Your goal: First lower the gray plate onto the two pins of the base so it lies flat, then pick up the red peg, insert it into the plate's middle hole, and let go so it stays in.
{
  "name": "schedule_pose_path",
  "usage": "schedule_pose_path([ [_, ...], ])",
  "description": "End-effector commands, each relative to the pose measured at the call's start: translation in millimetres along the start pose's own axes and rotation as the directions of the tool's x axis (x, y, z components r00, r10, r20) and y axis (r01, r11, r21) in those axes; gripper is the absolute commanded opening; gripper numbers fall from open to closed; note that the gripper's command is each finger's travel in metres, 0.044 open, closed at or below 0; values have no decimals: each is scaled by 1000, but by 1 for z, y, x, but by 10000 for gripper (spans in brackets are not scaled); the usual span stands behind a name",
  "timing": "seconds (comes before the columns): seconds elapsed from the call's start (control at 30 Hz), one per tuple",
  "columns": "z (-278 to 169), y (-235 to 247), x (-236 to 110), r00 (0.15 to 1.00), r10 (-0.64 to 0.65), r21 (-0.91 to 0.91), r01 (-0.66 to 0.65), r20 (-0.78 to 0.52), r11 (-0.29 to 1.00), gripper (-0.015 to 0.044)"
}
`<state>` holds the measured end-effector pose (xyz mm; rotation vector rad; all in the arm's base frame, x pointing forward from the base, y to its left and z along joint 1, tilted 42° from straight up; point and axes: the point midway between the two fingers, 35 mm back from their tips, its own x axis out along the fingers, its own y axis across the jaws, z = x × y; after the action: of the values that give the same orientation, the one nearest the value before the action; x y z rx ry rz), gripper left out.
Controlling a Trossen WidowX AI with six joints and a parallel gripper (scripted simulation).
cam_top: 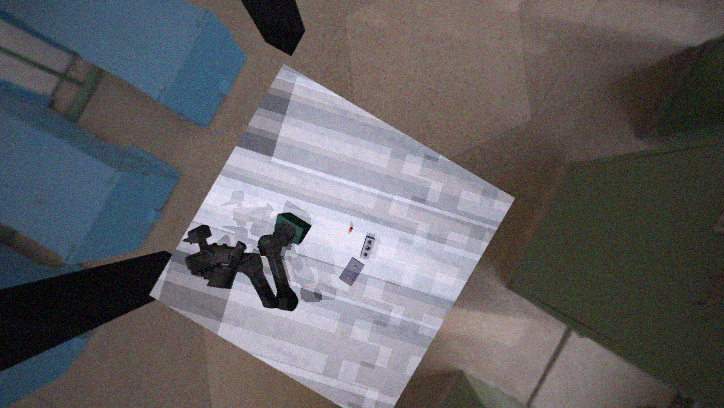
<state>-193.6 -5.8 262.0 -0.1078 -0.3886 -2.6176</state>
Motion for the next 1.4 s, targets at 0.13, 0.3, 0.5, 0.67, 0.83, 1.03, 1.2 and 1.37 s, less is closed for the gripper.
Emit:
schedule_pose_path([
  [0.13,17,-33,-5,988,-151,135,145,37,980,440],
  [0.3,43,-102,-31,888,-453,405,388,77,828,440],
  [0.5,60,-177,-94,646,-762,683,532,55,501,440],
  [0.67,62,-223,-165,382,-924,850,494,-24,182,440],
  [0.83,51,-249,-247,104,-983,939,325,-152,-110,440],
  [1.03,24,-251,-347,-191,-918,934,10,-349,-357,440],
  [1.2,-8,-228,-420,-365,-770,851,-271,-523,-450,440],
  [1.37,-45,-188,-483,-450,-576,723,-526,-683,-448,440],
])
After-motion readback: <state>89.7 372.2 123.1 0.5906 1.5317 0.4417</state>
